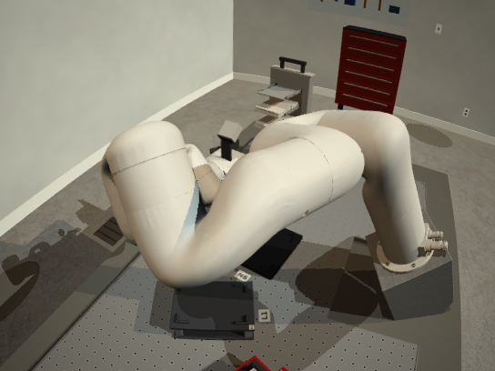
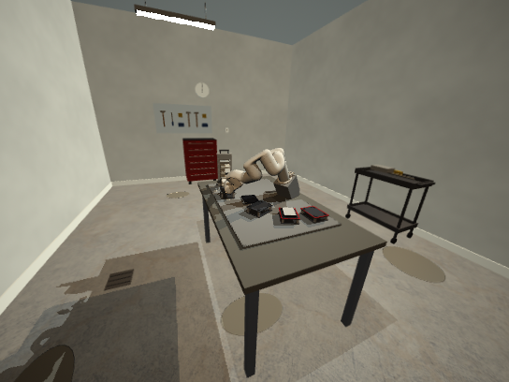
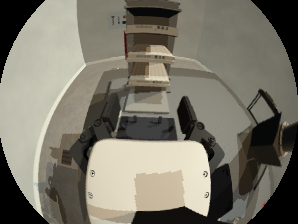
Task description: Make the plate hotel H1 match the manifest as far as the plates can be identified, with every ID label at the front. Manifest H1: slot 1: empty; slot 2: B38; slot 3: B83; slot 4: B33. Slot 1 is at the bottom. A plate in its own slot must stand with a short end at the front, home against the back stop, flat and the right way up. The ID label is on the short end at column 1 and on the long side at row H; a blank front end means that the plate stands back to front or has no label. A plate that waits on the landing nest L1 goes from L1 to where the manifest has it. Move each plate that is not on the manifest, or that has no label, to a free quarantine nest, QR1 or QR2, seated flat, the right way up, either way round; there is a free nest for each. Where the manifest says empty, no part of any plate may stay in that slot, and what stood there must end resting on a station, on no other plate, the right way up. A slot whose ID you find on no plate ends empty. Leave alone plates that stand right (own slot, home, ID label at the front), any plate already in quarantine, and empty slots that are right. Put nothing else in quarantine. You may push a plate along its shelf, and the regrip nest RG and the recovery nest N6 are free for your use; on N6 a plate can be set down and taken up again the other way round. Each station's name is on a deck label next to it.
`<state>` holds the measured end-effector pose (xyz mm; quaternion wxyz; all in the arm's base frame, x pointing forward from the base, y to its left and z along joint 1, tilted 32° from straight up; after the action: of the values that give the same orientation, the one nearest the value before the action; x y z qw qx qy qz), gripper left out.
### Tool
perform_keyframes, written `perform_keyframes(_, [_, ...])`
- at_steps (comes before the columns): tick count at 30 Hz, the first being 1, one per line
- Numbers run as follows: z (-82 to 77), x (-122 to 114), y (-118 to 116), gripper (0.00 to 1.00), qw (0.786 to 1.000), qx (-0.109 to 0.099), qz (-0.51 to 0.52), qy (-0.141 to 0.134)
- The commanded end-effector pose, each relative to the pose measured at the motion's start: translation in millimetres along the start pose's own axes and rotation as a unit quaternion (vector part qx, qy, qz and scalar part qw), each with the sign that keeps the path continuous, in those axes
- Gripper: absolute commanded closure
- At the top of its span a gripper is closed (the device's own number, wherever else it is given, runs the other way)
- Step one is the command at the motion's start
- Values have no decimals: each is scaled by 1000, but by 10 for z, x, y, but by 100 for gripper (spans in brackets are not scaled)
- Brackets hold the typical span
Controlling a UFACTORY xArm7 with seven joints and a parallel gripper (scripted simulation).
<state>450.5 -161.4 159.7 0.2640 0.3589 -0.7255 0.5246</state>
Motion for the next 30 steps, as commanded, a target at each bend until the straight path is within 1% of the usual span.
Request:
perform_keyframes(1, [81,11,-8,0,1000,0,2,0])
perform_keyframes(4, [98,11,-8,0,1000,0,2,0])
perform_keyframes(19, [348,12,-8,0,1000,0,2,0])
perform_keyframes(21, [348,12,-8,0,1000,0,2,0])
perform_keyframes(30, [498,13,-8,0,1000,0,2,1])
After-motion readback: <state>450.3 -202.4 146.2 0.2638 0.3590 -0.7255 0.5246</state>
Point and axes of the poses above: the point where the finger pads meet when closed, its own z axis out along the fingers, its own y axis across the jaws, x = y × z, the point moved 4 cm from there along -z, back along the fingers, and after that the axes turned 10 degrees about z, right-handed, at the moved point
